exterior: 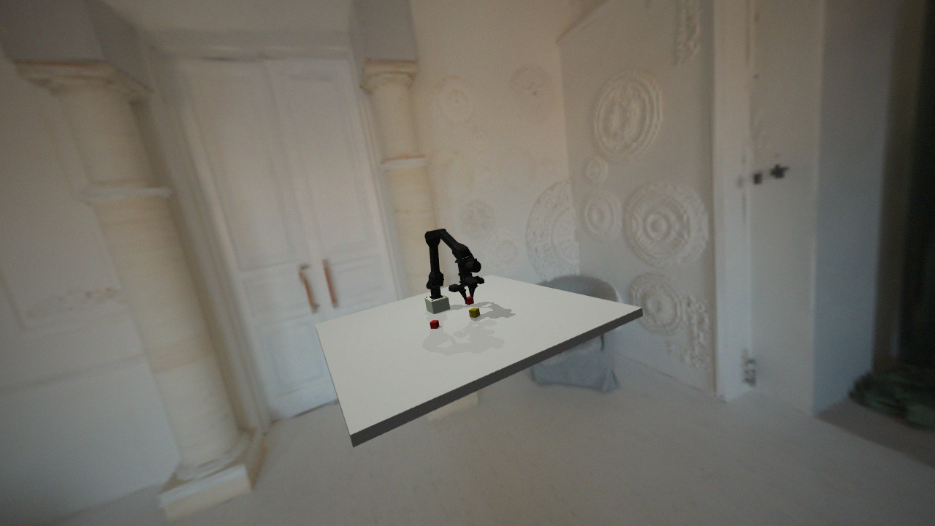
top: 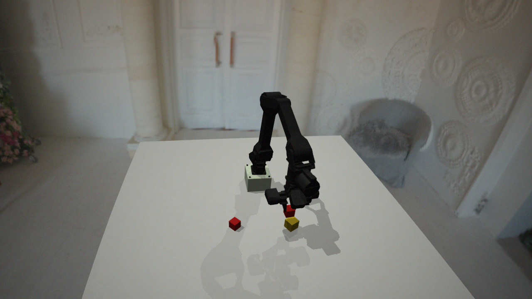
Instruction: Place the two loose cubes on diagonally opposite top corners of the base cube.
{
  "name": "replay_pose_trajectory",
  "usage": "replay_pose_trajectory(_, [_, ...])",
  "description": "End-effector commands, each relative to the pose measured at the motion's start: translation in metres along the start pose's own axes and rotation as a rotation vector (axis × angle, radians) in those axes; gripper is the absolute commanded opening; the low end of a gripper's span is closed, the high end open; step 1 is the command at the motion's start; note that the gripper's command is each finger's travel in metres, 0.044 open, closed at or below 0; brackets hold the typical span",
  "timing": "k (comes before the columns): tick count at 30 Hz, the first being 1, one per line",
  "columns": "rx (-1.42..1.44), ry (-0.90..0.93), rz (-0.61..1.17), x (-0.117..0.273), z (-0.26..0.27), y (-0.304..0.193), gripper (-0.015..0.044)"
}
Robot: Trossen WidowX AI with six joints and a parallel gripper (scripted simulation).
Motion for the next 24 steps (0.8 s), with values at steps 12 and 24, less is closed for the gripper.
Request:
replay_pose_trajectory(12, [-0.345, 0.002, -0.007, -0.007, 0.026, -0.021, 0.0105])
replay_pose_trajectory(24, [-0.345, 0.002, -0.007, -0.007, 0.026, -0.021, 0.0105])
Point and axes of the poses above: the point midway between the two fingers, 35 mm back from their tips, its own x axis back along the fingers, its own z axis across the jaws, y = z × x, the point moved 7 cm from there along x, back along the fingers, and after that the axes turned 3 degrees about -x, right-handed, at the moved point
